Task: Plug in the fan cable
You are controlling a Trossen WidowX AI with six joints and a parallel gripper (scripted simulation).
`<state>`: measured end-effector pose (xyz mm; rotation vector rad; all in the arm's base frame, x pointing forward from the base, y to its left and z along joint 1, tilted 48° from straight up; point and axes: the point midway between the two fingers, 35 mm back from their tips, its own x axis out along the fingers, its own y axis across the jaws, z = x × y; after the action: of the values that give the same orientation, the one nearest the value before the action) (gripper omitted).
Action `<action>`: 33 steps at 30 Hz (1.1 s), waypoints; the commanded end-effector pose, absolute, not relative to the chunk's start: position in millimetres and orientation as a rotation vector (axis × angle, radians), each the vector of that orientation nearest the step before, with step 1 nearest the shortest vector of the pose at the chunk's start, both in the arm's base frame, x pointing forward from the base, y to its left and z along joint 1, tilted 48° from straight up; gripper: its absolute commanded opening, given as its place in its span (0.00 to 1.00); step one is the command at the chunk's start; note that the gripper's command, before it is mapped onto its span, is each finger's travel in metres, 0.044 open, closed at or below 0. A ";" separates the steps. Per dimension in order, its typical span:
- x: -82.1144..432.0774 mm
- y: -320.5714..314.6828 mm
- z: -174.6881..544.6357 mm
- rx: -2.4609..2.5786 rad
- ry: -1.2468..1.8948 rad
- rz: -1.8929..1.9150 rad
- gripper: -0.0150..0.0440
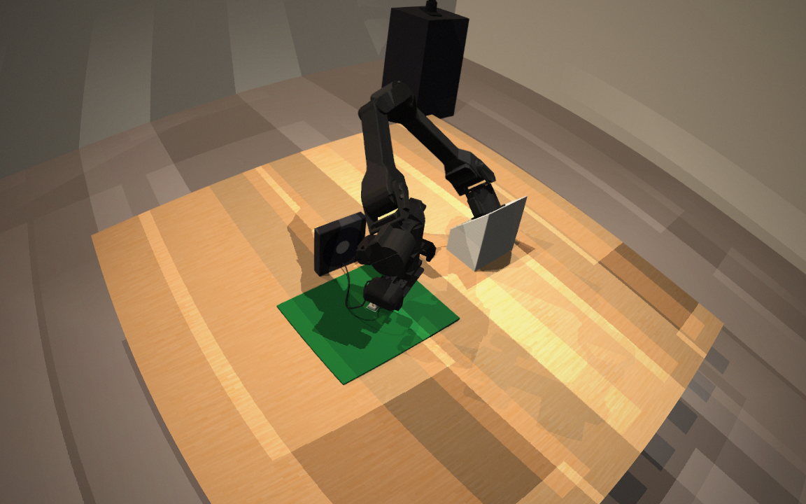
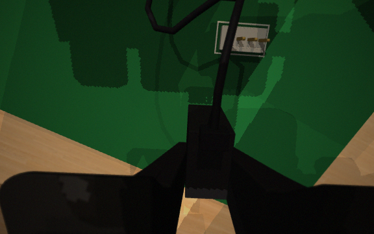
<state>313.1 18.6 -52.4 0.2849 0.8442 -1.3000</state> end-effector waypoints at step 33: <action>312.0 -17.1 -17.8 1.223 -0.067 -1.682 0.25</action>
<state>312.9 -13.4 -20.1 1.1638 0.0079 -1.6678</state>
